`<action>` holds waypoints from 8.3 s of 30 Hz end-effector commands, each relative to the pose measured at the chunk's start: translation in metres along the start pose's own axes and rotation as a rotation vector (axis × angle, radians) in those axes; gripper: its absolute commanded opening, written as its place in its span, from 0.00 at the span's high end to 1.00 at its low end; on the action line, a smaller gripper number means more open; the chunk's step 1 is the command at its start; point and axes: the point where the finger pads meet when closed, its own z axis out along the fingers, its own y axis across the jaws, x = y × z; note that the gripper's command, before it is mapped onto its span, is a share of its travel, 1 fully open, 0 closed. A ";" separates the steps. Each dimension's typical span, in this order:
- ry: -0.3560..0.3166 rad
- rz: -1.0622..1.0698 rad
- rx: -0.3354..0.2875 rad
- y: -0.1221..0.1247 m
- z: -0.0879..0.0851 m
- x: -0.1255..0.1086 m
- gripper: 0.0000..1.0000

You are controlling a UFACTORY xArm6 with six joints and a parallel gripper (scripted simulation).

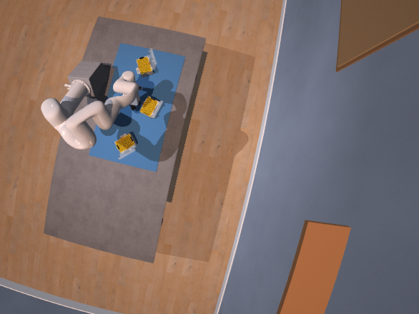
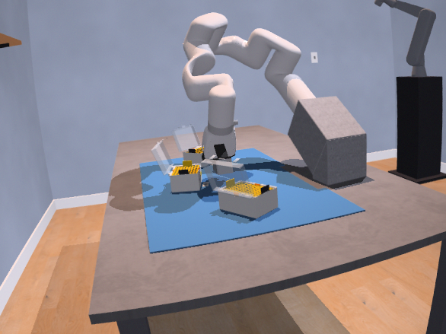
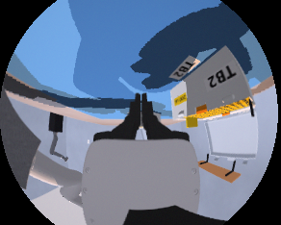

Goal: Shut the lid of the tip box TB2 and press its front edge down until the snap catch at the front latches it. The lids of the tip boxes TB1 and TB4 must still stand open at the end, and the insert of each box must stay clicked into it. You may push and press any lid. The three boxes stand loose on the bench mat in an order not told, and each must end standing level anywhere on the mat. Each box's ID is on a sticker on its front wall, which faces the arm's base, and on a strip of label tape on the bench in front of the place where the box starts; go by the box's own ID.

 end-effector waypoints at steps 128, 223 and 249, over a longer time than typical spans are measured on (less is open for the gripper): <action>0.371 1.787 0.478 0.240 -0.138 -0.092 1.00; 0.371 1.787 0.478 0.217 -0.085 -0.054 1.00; 0.371 1.787 0.478 0.189 -0.092 -0.050 1.00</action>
